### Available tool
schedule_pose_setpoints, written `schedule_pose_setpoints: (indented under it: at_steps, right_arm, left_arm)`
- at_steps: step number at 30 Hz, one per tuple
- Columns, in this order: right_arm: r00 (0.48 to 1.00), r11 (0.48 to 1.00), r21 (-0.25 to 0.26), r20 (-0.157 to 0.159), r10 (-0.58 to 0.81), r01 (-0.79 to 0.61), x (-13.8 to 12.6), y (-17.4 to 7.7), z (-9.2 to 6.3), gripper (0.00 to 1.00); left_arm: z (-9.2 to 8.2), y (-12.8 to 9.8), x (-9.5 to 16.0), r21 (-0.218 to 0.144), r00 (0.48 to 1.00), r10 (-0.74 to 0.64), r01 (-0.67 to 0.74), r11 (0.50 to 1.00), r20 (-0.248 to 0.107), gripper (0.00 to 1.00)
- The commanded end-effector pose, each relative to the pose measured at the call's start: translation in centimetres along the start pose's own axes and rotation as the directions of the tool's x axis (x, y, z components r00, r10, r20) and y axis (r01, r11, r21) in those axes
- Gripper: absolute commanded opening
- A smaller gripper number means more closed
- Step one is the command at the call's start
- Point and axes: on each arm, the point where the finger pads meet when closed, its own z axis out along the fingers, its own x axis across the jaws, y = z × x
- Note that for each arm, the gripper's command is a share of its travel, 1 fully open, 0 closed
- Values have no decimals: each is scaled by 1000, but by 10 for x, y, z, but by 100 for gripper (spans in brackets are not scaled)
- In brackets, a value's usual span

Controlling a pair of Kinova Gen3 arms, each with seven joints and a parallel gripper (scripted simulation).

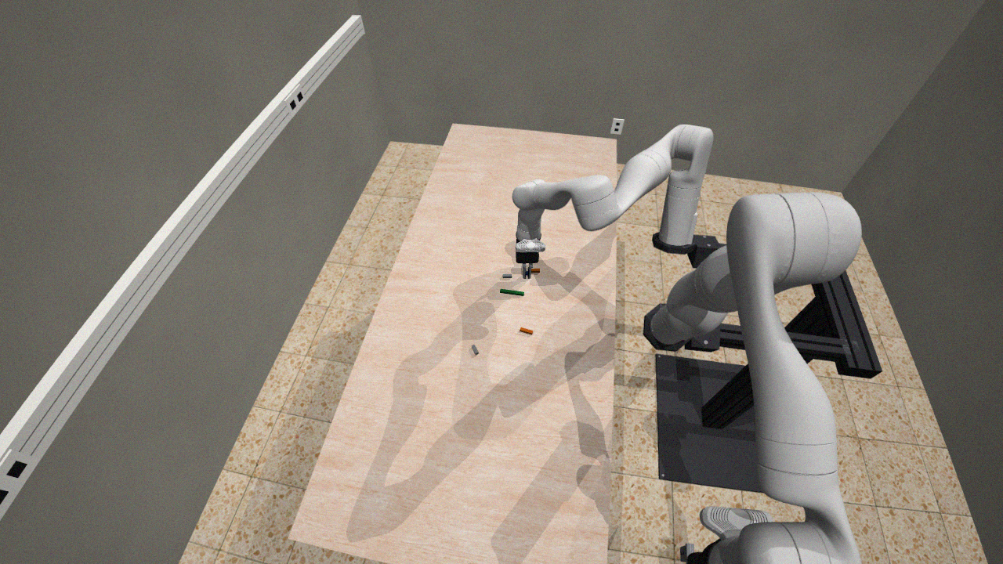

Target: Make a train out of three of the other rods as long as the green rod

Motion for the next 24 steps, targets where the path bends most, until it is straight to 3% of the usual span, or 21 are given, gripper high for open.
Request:
schedule_pose_setpoints:
  at_steps: [1,16,24]
  right_arm:
    - [1000,1000,0,-2,0,0,1,0,-1,24]
    - [1000,1000,0,-2,0,0,1,0,-2,24]
    - [1000,1000,0,-2,0,0,1,0,-38,24]
  left_arm:
    - [-1,0,0,-2,1000,0,0,1000,0,100]
    - [-1,0,0,-2,1000,0,0,1000,0,100]
    - [-1,0,0,-2,1000,0,0,1000,0,100]
